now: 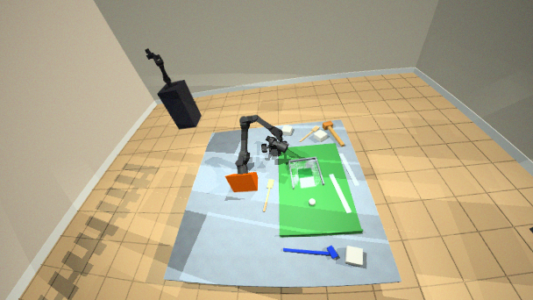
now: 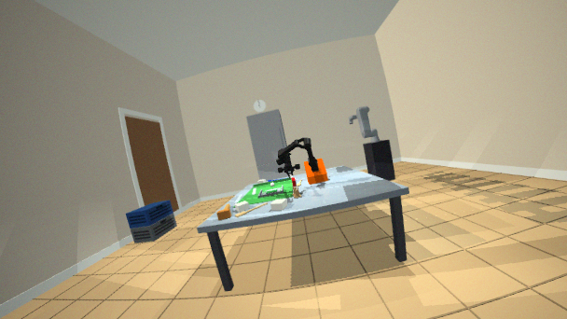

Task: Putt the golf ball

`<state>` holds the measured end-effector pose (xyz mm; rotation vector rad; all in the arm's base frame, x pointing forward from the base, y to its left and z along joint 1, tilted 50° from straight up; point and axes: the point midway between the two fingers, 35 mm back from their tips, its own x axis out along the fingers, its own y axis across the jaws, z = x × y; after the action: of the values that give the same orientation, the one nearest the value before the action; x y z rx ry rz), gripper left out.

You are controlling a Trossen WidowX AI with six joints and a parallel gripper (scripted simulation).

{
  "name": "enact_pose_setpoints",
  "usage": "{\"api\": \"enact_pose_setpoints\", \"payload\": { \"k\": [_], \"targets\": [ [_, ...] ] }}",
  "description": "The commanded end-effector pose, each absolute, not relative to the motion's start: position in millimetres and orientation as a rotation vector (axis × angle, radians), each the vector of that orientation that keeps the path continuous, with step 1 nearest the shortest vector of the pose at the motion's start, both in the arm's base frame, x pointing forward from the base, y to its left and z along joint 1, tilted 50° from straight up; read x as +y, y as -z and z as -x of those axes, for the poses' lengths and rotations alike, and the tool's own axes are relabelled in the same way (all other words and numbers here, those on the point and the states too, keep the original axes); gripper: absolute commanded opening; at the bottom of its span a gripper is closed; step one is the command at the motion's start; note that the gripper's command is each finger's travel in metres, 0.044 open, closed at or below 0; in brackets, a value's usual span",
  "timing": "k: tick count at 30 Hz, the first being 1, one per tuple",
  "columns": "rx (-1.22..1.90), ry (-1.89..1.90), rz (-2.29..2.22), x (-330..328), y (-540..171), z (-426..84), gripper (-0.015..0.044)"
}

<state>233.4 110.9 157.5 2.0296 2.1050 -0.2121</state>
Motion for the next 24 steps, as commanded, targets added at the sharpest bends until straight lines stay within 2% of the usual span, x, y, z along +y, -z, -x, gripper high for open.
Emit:
{"api": "enact_pose_setpoints", "payload": {
  "k": [1, 7, 24],
  "targets": [
    [2.103, 0.211, -2.042, 103.5, -168.1, -232.8, 0.0],
    [2.09, 0.271, -2.064, 98.5, -155.6, -240.9, 0.0],
    [1.945, 0.761, -2.285, 17.3, -91.8, -282.6, 0.0]
  ]
}}
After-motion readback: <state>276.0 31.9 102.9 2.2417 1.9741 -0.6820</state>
